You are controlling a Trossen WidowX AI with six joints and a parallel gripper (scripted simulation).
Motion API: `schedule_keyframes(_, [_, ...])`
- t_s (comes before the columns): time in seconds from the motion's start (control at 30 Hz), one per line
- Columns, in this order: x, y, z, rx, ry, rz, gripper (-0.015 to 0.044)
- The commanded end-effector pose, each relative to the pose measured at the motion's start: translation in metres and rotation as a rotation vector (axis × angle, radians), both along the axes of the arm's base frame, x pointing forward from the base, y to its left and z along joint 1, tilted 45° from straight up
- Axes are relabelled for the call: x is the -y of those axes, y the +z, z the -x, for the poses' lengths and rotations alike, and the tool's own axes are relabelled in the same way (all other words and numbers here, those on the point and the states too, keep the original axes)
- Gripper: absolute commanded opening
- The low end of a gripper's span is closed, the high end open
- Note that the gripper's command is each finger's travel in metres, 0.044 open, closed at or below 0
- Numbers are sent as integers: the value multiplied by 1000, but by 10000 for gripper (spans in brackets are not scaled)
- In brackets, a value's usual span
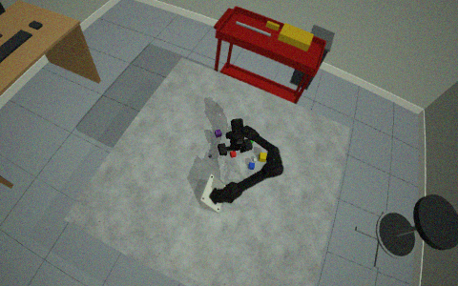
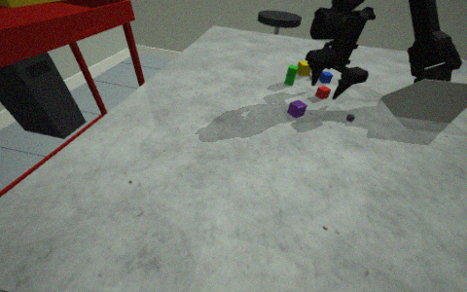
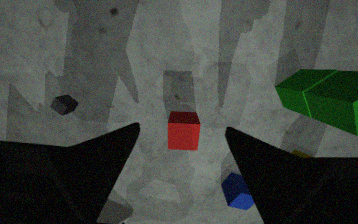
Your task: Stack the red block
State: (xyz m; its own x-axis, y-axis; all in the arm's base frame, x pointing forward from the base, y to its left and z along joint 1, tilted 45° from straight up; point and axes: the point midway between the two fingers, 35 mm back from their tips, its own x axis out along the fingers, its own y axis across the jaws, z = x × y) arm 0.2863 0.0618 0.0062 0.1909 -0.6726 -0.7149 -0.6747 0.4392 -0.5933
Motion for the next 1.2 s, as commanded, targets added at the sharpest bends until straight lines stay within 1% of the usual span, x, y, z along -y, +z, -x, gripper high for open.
schedule_keyframes(0.0, [7, -5, 0, -3, 0, 8, 440])
schedule_keyframes(0.57, [7, -5, 0, -3, 0, 8, 440])
schedule_keyframes(0.97, [7, -5, 0, -3, 0, 8, 125])
schedule_keyframes(1.17, [7, -5, 0, -3, 0, 8, 85])
